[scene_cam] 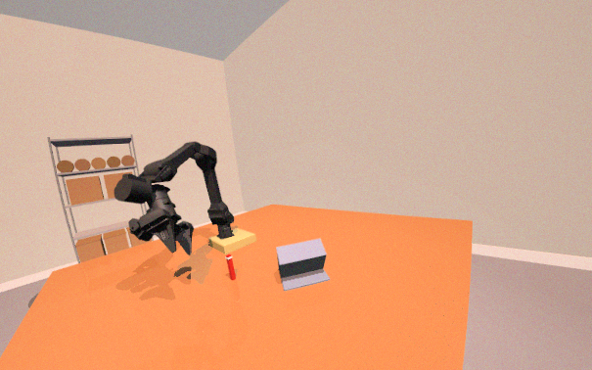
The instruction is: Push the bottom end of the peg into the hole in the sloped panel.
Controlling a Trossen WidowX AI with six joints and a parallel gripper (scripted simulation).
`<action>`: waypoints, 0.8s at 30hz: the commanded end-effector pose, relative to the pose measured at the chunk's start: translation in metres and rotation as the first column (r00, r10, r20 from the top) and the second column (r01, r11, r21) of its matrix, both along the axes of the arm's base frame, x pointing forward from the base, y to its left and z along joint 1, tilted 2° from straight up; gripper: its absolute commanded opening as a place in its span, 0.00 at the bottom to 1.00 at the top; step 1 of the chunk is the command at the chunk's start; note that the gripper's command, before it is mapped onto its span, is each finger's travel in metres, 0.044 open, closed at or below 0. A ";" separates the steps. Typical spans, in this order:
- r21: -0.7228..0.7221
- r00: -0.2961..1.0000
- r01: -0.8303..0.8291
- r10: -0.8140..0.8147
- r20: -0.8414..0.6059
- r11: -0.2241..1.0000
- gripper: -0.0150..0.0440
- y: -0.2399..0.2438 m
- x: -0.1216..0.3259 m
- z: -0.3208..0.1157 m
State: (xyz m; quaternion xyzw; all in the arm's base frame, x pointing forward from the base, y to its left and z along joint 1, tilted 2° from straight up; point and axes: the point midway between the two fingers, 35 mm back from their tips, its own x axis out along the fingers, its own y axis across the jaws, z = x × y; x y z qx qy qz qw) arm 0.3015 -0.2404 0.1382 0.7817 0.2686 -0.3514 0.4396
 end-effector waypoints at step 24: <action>-0.305 0.764 -0.645 0.596 -0.248 0.700 1.00 0.052 0.012 -0.019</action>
